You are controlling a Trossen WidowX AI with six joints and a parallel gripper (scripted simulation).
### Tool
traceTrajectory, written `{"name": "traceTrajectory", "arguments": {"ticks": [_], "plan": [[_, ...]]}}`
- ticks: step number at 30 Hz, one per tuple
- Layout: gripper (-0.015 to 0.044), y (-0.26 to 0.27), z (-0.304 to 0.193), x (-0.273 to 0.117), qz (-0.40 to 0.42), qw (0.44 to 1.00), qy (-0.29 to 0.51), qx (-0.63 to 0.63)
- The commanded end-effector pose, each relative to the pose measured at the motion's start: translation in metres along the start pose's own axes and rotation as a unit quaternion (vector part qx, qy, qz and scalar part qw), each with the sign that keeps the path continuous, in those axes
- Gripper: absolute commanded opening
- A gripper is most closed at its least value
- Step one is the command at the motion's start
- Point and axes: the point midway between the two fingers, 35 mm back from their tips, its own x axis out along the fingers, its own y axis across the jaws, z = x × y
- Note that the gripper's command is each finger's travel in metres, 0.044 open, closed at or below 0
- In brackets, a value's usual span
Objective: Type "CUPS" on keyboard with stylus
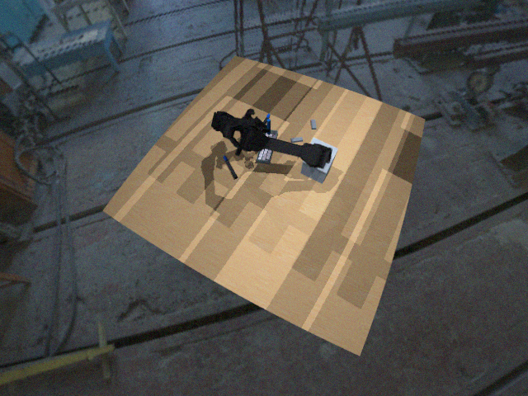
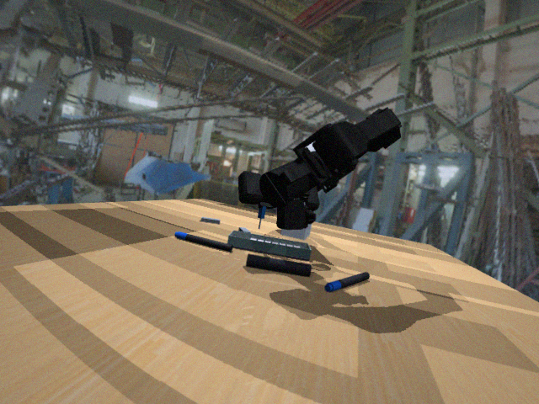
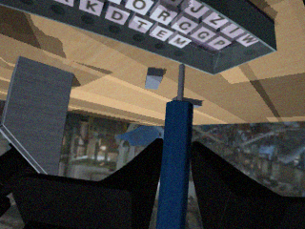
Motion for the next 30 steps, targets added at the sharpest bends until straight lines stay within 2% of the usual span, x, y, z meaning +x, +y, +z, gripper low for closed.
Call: {"name": "traceTrajectory", "arguments": {"ticks": [1,13,30], "plan": [[0.0078,0.002,0.000,-0.001,-0.005,1.000,0.000,-0.002],[0.0000,0.035,0.005,-0.024,-0.086,0.995,0.004,-0.051],[0.0000,0.082,0.005,-0.043,-0.195,0.974,0.004,-0.112]]}}
